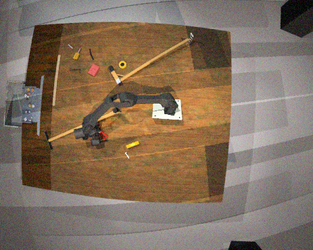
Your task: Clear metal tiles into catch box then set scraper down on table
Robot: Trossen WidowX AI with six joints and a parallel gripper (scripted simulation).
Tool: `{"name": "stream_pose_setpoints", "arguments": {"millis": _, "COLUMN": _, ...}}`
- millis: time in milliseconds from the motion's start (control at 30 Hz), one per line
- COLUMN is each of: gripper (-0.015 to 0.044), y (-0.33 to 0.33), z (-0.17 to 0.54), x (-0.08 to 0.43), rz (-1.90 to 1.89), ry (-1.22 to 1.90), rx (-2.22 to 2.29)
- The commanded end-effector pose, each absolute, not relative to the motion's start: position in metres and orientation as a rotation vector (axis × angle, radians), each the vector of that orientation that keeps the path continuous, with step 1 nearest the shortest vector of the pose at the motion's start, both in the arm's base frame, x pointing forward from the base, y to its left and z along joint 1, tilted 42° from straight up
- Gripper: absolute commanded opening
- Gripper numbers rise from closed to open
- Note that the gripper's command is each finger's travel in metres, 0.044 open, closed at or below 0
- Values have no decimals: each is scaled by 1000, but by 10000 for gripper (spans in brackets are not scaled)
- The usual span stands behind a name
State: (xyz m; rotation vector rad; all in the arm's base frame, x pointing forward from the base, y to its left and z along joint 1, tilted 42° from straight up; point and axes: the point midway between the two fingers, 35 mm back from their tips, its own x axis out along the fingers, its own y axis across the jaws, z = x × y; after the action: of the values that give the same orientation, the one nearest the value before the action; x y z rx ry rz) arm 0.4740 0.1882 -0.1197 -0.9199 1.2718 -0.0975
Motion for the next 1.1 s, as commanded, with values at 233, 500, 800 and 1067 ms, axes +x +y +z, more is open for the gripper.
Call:
{"name": "stream_pose_setpoints", "arguments": {"millis": 233, "gripper": 0, "y": 181, "z": -118, "x": 479, "rz": -97, "ry": 1277, "rx": -928}}
{"name": "stream_pose_setpoints", "arguments": {"millis": 500, "gripper": 0, "y": 177, "z": -113, "x": 484, "rz": -97, "ry": 1277, "rx": -928}}
{"name": "stream_pose_setpoints", "arguments": {"millis": 800, "gripper": 0, "y": 172, "z": -108, "x": 489, "rz": -97, "ry": 1277, "rx": -928}}
{"name": "stream_pose_setpoints", "arguments": {"millis": 1067, "gripper": 0, "y": 168, "z": -103, "x": 494, "rz": -97, "ry": 1277, "rx": -928}}
